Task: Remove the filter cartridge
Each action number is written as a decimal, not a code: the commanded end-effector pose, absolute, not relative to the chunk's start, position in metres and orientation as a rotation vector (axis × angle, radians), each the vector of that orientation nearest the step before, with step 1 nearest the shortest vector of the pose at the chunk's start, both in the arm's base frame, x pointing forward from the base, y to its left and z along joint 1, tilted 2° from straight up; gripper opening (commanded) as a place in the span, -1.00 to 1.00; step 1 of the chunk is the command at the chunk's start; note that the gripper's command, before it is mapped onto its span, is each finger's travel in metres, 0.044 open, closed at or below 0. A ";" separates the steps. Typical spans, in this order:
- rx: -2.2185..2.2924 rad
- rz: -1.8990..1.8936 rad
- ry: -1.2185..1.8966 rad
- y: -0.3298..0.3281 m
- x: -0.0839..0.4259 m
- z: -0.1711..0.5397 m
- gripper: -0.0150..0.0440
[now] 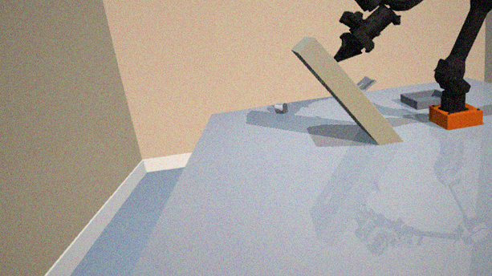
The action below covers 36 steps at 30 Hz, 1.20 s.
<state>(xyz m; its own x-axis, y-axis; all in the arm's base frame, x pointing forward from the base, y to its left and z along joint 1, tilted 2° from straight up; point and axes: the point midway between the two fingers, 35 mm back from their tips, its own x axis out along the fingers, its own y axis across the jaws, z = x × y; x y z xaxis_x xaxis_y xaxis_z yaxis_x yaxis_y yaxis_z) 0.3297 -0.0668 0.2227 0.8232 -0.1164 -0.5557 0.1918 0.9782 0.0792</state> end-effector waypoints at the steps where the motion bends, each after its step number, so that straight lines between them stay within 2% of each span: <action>1: 0.139 -0.169 0.582 -0.067 0.330 0.223 -0.17; 36: 0.139 -0.169 0.582 -0.068 0.336 0.221 -0.17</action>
<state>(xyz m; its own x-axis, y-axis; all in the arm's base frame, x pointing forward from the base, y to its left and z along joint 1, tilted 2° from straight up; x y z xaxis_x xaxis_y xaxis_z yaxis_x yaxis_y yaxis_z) 0.3350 -0.0676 0.2219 0.8237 -0.1153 -0.5552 0.1904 0.9785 0.0793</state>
